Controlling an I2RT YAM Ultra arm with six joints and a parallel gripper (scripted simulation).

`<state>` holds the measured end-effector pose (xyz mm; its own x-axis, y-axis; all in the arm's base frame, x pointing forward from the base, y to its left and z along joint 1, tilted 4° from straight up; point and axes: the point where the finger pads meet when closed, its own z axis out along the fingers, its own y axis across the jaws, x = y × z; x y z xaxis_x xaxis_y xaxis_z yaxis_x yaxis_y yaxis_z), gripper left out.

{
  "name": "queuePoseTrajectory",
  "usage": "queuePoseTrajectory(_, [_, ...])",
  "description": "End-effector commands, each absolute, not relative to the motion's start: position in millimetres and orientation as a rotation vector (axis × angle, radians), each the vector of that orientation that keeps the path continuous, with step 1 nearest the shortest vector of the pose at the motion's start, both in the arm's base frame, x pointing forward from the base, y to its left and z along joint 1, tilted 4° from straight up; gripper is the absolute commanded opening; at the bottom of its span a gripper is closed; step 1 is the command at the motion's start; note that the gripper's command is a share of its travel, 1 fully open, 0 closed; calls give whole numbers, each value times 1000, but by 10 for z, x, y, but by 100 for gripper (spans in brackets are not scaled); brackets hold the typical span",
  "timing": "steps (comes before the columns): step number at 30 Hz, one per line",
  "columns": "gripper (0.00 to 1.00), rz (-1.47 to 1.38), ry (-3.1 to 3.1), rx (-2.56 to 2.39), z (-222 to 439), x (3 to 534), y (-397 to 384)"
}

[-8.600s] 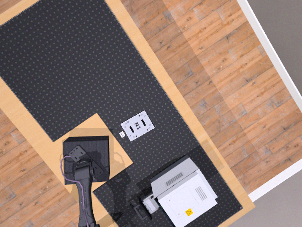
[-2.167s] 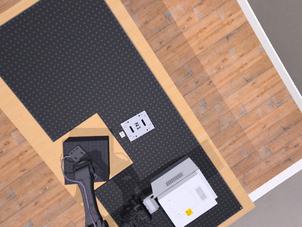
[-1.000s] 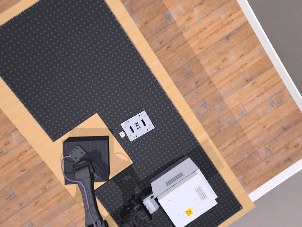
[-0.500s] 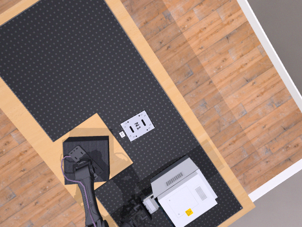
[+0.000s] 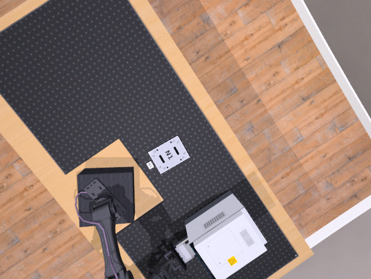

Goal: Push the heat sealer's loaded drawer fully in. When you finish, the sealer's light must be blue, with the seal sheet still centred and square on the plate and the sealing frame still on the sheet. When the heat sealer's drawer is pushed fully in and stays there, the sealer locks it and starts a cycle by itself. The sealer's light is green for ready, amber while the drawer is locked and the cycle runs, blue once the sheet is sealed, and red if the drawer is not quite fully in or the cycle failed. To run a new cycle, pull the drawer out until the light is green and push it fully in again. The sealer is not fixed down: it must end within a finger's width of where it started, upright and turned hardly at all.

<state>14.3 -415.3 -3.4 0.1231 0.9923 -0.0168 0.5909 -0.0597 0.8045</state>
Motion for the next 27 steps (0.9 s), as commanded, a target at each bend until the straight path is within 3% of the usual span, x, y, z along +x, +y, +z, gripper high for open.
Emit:
queuePoseTrajectory(1, [14, 710, 1569, 1720, 63, 129, -4180])
queuePoseTrajectory(13, [5, 710, 1569, 1720, 63, 129, -4180])
queuePoseTrajectory(14, [0, 710, 1569, 1720, 63, 129, -4180])
queuePoseTrajectory(27, [0, 710, 1569, 1720, 63, 129, -4180])
